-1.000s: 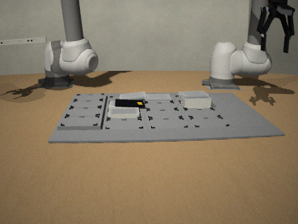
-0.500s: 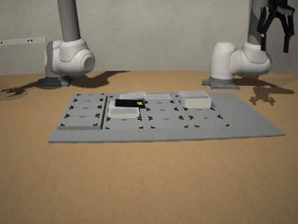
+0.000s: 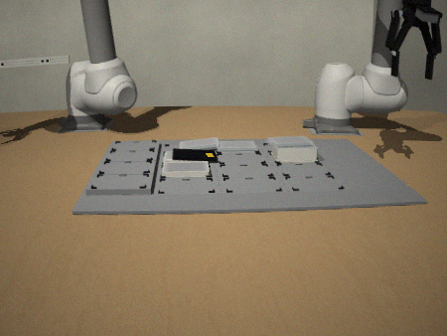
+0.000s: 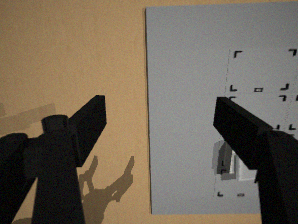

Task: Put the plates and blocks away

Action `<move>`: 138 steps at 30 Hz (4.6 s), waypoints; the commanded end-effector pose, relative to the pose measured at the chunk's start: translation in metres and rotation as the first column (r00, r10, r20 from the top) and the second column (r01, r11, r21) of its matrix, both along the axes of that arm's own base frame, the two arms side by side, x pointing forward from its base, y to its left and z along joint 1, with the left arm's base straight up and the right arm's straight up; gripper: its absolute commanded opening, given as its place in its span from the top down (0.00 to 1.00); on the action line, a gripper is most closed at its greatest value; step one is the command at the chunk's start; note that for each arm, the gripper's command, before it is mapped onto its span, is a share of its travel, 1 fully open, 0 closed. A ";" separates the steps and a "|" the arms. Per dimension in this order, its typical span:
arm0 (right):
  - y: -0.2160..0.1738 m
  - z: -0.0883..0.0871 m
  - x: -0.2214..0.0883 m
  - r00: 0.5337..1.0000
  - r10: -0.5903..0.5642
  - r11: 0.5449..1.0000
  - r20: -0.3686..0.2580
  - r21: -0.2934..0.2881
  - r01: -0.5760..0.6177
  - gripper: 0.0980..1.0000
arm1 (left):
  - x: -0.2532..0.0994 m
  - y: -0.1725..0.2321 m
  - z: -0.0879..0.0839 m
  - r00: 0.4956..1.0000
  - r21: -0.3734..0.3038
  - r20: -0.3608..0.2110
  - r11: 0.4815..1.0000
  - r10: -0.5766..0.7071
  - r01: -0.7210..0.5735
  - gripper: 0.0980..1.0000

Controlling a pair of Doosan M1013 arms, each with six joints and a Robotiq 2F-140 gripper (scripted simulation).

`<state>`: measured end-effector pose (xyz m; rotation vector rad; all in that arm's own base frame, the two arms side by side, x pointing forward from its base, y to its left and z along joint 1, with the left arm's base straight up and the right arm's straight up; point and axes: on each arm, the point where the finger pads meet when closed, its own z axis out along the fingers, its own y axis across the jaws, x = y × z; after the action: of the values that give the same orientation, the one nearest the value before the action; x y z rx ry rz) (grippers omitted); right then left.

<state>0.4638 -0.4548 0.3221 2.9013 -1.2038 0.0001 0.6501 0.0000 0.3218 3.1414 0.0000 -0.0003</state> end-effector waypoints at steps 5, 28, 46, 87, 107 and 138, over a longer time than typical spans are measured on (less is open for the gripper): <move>-0.018 0.001 -0.018 0.996 -0.086 0.996 0.001 0.000 0.086 0.00 | 0.000 0.000 0.001 1.000 0.000 0.002 1.000 0.000 0.000 0.34; -0.084 0.001 -0.100 0.966 -0.258 0.966 0.001 0.000 0.258 0.00 | 0.000 0.000 0.001 1.000 0.000 0.002 1.000 0.000 0.000 0.34; -0.124 0.001 -0.169 0.940 -0.341 0.940 0.001 0.000 0.341 0.00 | 0.000 0.000 0.001 1.000 0.000 0.002 1.000 0.000 0.000 0.34; -0.184 0.001 -0.344 0.820 -0.573 0.820 0.001 0.000 0.573 0.00 | 0.000 0.000 0.001 1.000 0.000 0.002 1.000 0.000 0.000 0.34; -0.193 0.001 -0.423 0.708 -0.706 0.708 0.001 0.000 0.706 0.00 | 0.000 0.000 0.001 1.000 0.000 0.002 1.000 0.000 0.000 0.34; -0.196 0.001 -0.464 0.708 -0.706 0.708 0.001 0.000 0.706 0.00 | 0.005 -0.038 -0.010 0.986 0.001 0.003 0.986 -0.170 0.170 0.34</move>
<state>0.0000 -0.6501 0.3219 2.2214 -2.2213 -0.0003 0.6531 -0.0273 0.3139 3.1329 -0.2481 0.0017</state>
